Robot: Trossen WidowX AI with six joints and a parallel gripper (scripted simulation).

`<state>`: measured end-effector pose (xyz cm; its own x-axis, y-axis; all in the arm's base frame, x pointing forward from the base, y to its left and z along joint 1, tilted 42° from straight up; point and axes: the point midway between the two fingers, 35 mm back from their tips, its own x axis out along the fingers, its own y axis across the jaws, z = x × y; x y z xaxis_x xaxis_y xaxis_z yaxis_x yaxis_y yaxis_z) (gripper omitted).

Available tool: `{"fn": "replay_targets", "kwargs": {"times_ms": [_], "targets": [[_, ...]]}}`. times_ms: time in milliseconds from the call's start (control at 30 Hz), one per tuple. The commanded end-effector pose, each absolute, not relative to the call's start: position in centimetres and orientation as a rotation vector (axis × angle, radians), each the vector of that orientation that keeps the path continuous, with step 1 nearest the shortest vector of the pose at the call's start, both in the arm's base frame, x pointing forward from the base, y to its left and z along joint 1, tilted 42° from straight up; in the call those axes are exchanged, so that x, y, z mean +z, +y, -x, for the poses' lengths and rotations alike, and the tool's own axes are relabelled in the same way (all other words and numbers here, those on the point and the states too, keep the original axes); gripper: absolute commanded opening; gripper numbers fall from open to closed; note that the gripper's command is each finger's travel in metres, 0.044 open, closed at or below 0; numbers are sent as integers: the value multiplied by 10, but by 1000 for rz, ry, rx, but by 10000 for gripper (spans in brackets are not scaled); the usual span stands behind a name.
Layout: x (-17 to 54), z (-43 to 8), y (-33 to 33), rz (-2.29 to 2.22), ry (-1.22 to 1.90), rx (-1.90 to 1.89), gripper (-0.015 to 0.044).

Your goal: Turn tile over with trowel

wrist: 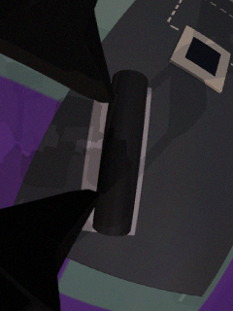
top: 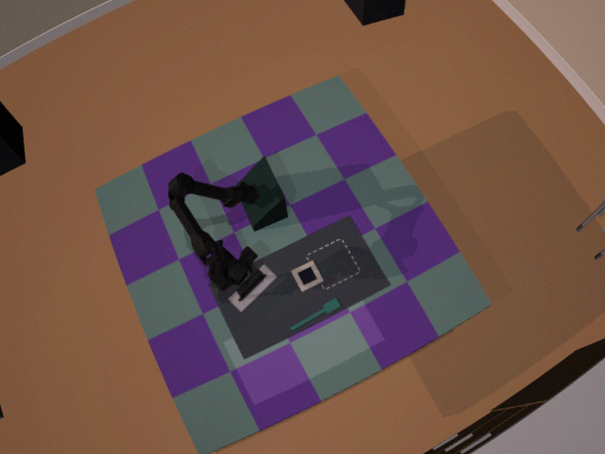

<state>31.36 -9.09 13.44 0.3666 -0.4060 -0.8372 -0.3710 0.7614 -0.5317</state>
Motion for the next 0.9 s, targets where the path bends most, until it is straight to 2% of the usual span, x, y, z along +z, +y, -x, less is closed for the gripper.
{"fn": "replay_targets", "kwargs": {"times_ms": [0,867], "targets": [[132,-311,-91,666,1197,-69,300],[119,-299,-89,-123,857,-362,300]]}}
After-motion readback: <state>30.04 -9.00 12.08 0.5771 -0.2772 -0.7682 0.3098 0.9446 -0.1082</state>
